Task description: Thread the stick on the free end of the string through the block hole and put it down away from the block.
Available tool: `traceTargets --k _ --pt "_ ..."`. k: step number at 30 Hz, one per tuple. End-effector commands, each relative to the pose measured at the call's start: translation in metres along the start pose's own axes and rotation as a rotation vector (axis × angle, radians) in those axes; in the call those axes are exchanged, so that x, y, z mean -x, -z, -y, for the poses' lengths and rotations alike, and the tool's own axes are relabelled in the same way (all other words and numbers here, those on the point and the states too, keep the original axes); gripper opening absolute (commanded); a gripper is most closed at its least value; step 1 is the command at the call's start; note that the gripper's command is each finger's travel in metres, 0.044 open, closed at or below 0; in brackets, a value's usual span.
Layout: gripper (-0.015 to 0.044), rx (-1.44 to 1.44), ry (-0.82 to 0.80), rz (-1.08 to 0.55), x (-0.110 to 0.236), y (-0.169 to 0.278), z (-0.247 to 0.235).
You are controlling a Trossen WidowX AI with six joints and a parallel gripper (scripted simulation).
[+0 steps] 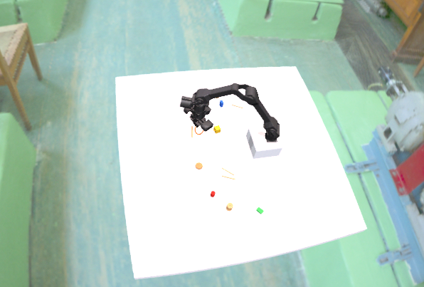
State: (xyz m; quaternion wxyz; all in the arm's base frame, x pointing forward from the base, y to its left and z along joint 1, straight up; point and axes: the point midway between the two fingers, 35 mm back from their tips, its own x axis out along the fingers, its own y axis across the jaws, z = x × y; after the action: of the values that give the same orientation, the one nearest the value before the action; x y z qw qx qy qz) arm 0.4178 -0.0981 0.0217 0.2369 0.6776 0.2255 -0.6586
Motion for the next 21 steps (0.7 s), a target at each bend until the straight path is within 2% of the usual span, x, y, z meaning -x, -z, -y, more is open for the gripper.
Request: traceTargets --k 1,5,21 --pt "0.0000 -0.178 -0.007 0.001 0.0008 -0.0013 -0.0072" --pt "0.0000 -0.301 -0.007 0.001 0.0007 -0.0023 -0.0105" --pt "0.0000 -0.307 -0.008 0.000 0.0015 0.0053 -0.0144"
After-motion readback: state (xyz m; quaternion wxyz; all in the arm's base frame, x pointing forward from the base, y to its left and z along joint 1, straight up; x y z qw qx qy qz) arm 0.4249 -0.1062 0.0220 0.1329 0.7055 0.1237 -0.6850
